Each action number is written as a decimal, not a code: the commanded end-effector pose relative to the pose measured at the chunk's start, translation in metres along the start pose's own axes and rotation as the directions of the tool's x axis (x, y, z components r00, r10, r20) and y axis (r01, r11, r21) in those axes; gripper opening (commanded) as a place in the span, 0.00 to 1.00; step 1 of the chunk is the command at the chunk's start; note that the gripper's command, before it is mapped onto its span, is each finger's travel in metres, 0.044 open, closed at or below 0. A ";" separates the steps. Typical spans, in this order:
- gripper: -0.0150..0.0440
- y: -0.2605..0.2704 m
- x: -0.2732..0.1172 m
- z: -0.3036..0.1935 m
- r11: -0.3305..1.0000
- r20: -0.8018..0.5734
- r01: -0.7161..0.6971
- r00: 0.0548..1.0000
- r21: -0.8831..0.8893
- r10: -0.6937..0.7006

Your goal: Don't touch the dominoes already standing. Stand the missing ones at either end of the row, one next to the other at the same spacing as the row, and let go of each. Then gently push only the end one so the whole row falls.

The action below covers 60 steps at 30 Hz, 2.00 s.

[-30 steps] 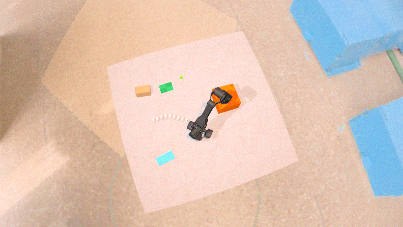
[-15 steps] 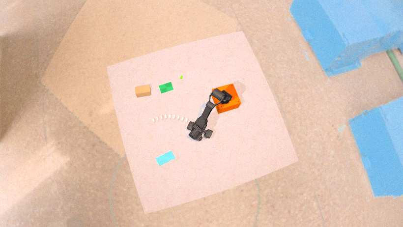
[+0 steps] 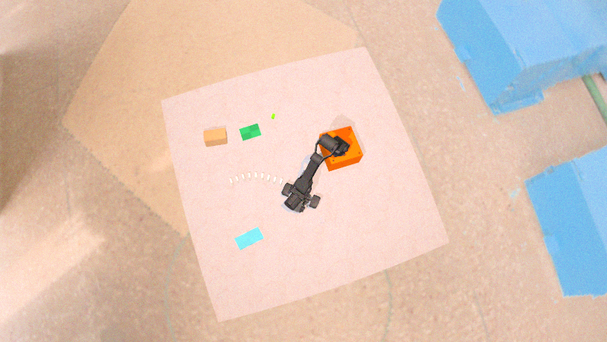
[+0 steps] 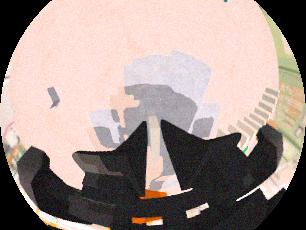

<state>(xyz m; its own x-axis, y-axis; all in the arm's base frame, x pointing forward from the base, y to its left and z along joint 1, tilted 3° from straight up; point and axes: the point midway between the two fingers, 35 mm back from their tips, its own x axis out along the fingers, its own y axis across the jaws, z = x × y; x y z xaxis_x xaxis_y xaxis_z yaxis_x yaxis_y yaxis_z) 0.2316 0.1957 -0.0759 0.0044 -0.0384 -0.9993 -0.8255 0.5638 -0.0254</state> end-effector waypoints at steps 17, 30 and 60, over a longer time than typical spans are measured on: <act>0.30 0.003 -0.111 0.007 1.000 0.004 -0.005 1.000 -0.004 0.005; 0.30 0.003 -0.157 0.016 0.999 0.005 -0.005 1.000 0.052 0.005; 0.30 -0.044 -0.160 0.142 0.150 0.017 -0.017 1.000 0.989 0.000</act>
<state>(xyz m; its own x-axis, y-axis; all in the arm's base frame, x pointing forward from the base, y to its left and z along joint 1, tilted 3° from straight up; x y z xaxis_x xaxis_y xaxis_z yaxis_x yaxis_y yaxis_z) 0.3425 0.2905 0.0818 0.0161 -0.0262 -0.9995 0.3485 0.9371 -0.0189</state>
